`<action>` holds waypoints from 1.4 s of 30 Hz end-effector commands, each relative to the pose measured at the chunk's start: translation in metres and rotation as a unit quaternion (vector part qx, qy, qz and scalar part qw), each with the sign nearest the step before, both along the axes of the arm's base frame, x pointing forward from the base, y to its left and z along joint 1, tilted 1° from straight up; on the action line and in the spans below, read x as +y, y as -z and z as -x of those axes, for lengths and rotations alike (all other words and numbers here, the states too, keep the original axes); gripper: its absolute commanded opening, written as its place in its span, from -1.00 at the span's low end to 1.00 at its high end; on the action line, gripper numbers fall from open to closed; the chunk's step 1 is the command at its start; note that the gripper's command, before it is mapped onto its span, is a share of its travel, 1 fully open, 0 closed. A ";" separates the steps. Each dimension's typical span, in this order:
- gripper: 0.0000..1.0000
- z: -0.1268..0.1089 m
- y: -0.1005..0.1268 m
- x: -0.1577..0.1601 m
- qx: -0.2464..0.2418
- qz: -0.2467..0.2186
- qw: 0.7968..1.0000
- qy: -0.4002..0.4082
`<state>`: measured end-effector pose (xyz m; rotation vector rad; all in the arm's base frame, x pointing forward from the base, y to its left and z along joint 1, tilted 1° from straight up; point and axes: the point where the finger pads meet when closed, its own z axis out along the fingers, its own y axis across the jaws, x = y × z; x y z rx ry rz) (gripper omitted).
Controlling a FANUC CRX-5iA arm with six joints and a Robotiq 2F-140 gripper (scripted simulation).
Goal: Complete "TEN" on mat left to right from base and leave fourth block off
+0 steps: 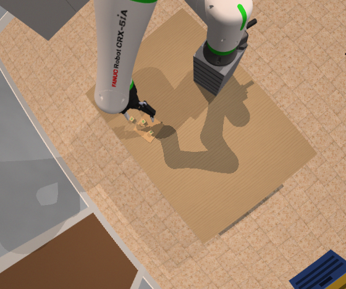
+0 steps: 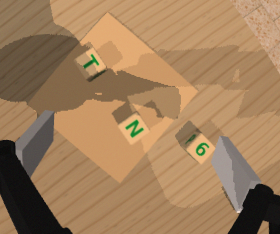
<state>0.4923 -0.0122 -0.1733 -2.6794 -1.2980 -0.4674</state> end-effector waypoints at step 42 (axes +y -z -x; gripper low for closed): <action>1.00 -0.048 -0.288 0.044 0.148 0.008 0.959 0.242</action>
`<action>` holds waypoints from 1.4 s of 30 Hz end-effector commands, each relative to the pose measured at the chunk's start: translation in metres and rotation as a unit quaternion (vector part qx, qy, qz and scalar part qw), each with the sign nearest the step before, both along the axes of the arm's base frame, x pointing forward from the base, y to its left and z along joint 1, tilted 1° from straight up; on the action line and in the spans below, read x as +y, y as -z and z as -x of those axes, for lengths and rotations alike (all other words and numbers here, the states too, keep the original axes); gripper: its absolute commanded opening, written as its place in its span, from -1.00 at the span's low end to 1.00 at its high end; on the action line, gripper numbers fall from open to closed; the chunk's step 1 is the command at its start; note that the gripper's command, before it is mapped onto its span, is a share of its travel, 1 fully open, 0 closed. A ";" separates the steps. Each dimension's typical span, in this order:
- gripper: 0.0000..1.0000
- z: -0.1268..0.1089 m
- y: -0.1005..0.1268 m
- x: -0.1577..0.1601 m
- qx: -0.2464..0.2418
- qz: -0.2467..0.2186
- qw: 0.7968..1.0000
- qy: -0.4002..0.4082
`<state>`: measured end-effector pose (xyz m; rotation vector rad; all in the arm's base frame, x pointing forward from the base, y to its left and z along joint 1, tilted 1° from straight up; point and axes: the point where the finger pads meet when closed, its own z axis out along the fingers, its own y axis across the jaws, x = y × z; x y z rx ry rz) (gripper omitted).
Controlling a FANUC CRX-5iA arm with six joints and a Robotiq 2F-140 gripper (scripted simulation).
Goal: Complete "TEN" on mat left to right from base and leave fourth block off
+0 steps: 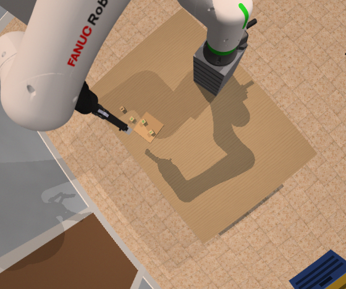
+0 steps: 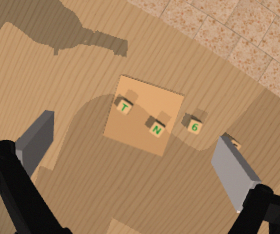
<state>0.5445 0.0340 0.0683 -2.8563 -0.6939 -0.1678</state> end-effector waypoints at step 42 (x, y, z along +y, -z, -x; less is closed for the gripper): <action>1.00 -0.027 0.058 -0.035 -0.022 -0.010 0.998 -0.056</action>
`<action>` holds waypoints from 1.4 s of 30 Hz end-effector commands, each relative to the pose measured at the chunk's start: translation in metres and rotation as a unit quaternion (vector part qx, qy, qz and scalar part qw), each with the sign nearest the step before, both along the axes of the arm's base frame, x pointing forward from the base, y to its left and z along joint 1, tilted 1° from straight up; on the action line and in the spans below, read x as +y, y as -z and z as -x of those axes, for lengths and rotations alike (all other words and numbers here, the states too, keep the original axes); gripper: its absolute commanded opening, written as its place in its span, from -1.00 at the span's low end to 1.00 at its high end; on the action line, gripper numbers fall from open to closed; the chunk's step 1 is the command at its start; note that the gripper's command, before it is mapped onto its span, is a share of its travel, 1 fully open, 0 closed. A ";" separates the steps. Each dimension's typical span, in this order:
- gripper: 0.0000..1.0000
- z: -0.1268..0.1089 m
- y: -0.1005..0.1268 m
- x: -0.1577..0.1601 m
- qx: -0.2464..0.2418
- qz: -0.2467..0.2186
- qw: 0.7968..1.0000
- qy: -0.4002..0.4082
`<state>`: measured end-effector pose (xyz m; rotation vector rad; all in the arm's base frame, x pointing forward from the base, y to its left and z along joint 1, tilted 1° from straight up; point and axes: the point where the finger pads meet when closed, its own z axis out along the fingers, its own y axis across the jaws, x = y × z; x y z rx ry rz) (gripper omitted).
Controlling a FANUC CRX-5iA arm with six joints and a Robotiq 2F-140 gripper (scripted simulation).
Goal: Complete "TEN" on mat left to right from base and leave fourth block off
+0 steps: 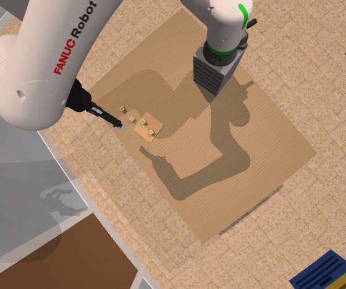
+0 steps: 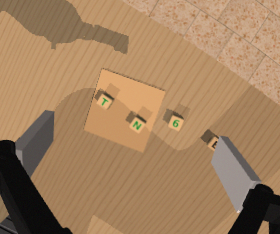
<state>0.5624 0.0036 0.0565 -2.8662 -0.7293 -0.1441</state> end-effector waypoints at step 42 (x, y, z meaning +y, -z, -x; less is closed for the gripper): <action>1.00 0.017 0.231 -0.072 -0.130 0.002 0.974 -0.185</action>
